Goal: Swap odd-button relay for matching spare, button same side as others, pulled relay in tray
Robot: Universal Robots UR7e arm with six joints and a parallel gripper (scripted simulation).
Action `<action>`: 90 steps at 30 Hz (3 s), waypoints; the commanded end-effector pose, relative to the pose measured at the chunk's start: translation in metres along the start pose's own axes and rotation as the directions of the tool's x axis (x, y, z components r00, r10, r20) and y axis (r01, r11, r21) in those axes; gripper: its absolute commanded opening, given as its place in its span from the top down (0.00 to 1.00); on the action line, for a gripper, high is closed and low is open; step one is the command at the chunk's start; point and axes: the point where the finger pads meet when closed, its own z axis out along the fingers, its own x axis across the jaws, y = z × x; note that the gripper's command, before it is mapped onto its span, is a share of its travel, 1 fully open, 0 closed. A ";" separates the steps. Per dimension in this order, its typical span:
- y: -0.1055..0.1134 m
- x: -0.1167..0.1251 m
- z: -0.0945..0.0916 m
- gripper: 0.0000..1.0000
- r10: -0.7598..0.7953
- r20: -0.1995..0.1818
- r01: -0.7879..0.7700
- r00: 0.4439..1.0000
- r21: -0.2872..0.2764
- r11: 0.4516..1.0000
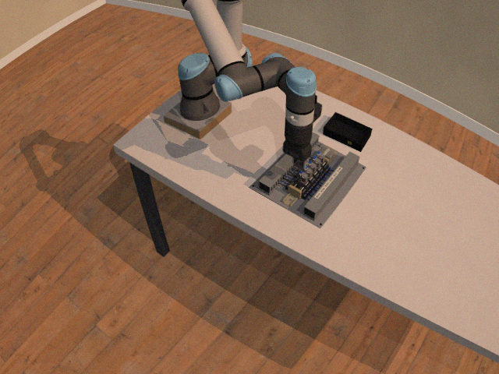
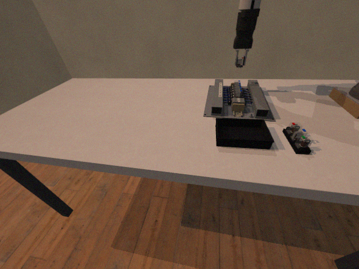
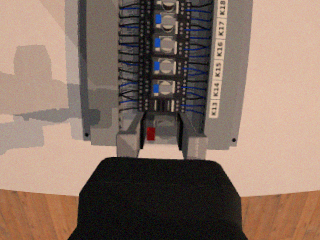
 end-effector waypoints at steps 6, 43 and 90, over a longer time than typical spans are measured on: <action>0.000 0.000 -0.009 1.00 0.000 -0.001 0.000 1.000 -0.001 1.000; 0.000 0.000 0.004 1.00 0.000 -0.001 0.000 1.000 -0.001 1.000; -0.059 0.000 0.014 1.00 0.000 -0.001 0.000 1.000 -0.001 1.000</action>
